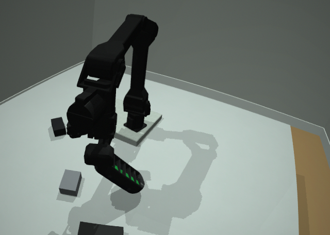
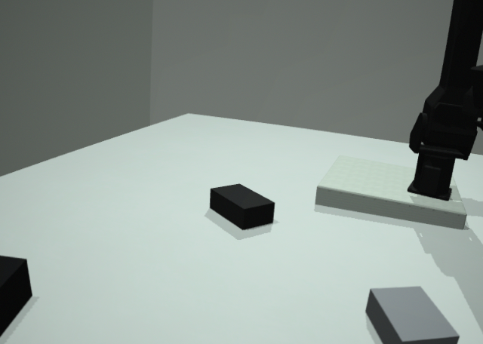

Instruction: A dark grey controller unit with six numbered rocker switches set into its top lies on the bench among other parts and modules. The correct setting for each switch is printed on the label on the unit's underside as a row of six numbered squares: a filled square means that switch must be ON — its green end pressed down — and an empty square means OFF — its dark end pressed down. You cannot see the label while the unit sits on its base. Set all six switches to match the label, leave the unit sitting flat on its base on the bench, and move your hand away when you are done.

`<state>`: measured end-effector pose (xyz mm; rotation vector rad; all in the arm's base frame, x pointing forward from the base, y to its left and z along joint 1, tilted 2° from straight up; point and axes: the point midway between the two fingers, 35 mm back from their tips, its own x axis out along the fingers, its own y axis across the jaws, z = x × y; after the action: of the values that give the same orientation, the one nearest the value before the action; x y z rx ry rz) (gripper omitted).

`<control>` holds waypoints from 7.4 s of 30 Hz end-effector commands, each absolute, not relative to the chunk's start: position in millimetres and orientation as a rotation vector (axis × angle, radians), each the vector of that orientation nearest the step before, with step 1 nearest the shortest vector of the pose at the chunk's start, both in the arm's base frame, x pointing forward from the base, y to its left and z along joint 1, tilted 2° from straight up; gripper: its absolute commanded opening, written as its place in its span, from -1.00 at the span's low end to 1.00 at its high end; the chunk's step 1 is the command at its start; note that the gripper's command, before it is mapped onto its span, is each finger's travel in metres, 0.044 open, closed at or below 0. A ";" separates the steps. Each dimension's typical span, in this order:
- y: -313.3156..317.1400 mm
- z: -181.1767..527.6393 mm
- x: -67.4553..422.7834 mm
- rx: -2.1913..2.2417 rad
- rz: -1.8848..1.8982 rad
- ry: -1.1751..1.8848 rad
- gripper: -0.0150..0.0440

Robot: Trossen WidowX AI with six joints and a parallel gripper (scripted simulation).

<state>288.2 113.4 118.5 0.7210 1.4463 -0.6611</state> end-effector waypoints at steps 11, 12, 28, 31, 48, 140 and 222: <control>109.1 104.2 288.9 0.704 -0.667 1.474 0.65; 108.7 103.6 289.3 0.704 -0.667 1.474 0.65; 102.1 94.9 294.9 0.703 -0.668 1.473 0.65; 100.9 93.2 295.9 0.703 -0.668 1.473 0.65; 94.8 82.9 301.2 0.703 -0.668 1.472 0.65; 123.4 79.1 280.3 0.709 -0.671 1.461 1.00; 108.4 99.9 263.2 0.689 -0.653 1.472 0.47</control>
<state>274.2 117.5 116.7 0.7021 1.4537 -0.6532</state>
